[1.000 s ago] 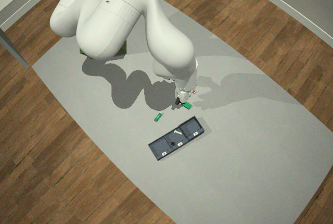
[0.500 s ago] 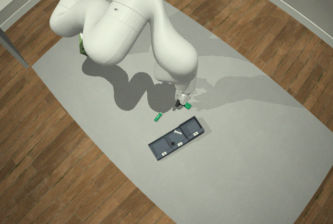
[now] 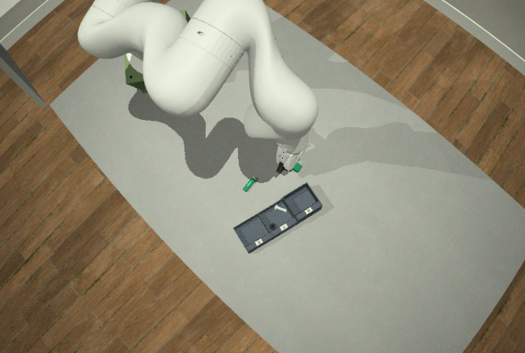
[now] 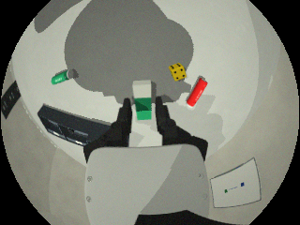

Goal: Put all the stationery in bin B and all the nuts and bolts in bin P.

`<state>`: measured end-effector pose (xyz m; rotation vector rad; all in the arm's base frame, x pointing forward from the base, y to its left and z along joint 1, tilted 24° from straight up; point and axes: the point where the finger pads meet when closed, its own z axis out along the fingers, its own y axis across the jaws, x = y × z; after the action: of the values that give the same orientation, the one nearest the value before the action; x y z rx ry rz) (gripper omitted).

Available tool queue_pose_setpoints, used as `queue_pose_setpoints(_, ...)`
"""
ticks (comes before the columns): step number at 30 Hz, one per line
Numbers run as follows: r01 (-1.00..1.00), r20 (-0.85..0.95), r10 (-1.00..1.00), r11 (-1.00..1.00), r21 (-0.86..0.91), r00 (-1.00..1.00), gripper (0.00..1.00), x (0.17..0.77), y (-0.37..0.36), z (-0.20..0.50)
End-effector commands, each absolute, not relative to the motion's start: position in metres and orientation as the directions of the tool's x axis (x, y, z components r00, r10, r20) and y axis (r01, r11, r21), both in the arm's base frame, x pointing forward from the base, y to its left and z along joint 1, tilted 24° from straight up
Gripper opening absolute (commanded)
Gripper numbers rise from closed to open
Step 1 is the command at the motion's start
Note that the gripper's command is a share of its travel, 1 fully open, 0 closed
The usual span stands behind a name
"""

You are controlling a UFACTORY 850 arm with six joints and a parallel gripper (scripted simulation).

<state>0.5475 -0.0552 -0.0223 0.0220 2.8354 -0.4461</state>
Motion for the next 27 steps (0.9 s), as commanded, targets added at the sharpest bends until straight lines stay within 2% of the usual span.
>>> queue_pose_setpoints(1, 0.057, -0.268, -0.027, 0.953, -0.299, -0.963, 0.38, 0.5489, -0.0560, -0.0250)
queue_pose_setpoints(19, 0.057, -0.268, -0.027, 0.953, -0.299, -0.963, 0.38, 0.5503, -0.0581, -0.0312)
queue_pose_setpoints(20, 0.057, -0.268, -0.027, 0.953, -0.299, -0.963, 0.00, 0.5504, -0.0581, -0.0311)
queue_pose_setpoints(27, 0.057, -0.268, -0.027, 0.953, -0.299, -0.963, 0.00, 0.5504, -0.0580, -0.0311)
